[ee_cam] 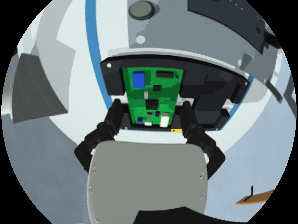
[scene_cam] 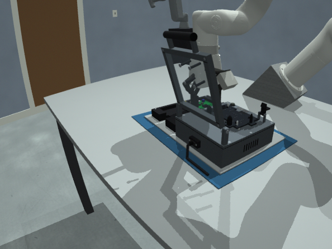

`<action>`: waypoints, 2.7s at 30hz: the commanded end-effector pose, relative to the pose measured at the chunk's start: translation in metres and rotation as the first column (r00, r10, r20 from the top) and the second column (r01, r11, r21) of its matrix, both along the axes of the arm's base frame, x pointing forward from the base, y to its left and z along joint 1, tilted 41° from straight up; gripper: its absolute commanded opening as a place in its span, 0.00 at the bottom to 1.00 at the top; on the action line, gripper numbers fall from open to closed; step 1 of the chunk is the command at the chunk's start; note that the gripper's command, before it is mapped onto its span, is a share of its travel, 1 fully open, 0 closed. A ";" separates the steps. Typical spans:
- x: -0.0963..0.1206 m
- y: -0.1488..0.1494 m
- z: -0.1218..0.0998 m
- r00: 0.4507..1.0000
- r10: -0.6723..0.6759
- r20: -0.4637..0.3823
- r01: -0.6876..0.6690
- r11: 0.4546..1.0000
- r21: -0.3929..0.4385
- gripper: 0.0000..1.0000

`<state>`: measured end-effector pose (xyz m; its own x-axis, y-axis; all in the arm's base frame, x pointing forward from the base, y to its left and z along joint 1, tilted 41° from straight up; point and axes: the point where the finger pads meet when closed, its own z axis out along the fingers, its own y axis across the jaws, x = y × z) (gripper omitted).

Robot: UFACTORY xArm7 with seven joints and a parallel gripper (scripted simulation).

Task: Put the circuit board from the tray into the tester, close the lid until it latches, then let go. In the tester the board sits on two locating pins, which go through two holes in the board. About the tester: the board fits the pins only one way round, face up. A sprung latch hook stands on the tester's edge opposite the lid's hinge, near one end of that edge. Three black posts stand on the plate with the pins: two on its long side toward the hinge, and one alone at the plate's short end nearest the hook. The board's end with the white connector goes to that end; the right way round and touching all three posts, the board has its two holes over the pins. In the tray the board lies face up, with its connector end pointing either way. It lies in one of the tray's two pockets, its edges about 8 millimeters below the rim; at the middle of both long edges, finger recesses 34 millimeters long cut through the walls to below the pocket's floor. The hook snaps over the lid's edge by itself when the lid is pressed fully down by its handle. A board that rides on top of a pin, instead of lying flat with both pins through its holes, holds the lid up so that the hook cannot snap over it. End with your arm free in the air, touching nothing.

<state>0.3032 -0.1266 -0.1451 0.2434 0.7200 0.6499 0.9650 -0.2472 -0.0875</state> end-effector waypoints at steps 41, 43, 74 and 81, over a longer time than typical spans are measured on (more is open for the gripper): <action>0.002 0.007 -0.010 1.000 -0.002 0.002 0.002 1.000 -0.004 1.00; 0.002 0.007 -0.010 1.000 -0.002 0.002 0.002 1.000 -0.004 1.00; 0.002 0.007 -0.010 1.000 -0.002 0.002 0.002 1.000 -0.004 0.85; 0.002 0.007 -0.010 1.000 -0.002 0.002 0.002 1.000 -0.004 0.85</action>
<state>0.3046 -0.1176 -0.1556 0.2434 0.7200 0.6499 0.9650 -0.2472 -0.0875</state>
